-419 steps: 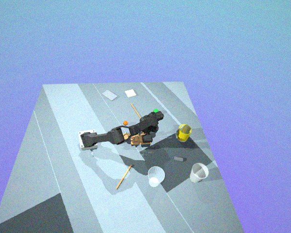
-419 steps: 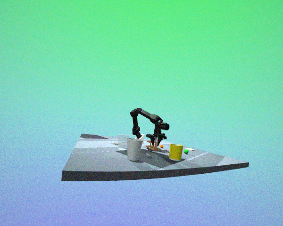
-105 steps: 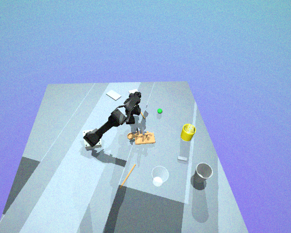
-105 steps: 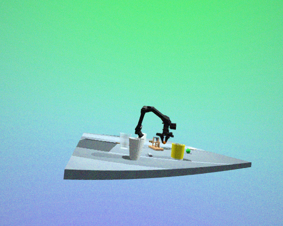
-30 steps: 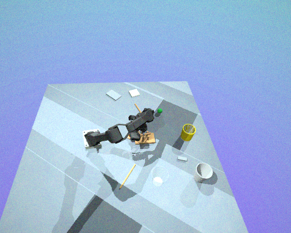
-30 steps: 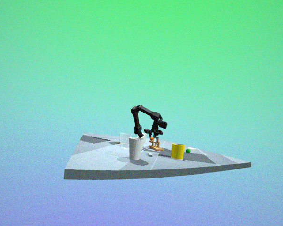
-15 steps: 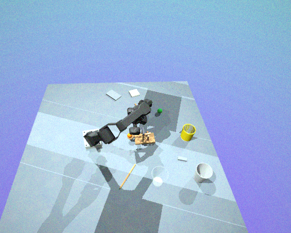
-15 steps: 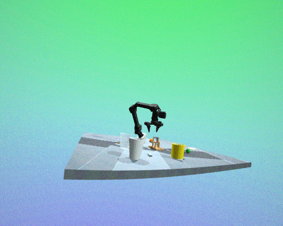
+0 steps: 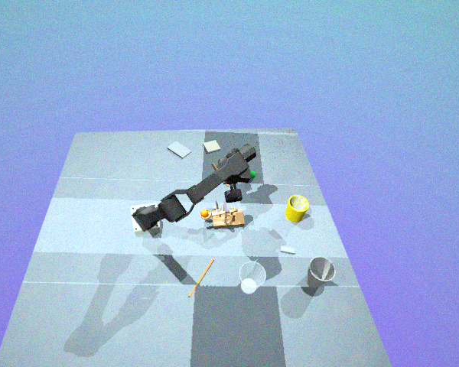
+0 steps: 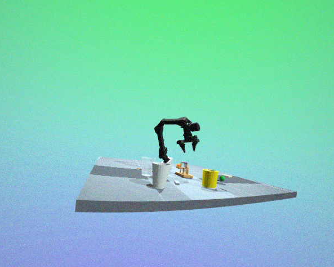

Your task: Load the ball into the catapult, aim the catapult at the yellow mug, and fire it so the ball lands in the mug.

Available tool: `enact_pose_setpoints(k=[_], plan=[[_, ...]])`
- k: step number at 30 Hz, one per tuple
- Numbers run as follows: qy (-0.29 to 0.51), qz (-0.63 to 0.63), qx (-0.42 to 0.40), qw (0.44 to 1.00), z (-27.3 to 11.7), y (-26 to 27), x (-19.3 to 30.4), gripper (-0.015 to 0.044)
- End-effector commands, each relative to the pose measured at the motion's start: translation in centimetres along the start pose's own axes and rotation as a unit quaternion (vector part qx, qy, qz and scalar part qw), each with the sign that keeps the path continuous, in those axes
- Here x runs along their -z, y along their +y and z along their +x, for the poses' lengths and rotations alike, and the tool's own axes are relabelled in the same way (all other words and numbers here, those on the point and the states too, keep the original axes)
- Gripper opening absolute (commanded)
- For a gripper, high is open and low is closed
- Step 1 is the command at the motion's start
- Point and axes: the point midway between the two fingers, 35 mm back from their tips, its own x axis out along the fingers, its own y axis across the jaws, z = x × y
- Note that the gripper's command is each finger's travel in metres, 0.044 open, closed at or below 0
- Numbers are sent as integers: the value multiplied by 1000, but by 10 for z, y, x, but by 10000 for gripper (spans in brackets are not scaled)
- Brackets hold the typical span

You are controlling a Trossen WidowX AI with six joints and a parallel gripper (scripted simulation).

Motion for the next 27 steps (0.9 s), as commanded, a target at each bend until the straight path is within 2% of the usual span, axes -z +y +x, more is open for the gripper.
enact_pose_setpoints(k=[1, 18, 27], plan=[[-68, 19, -4, 997, -10, 1, -48, 440], [-295, 170, 17, 940, -64, -32, -201, 440], [-310, 184, 22, 933, -69, -39, -210, 440]])
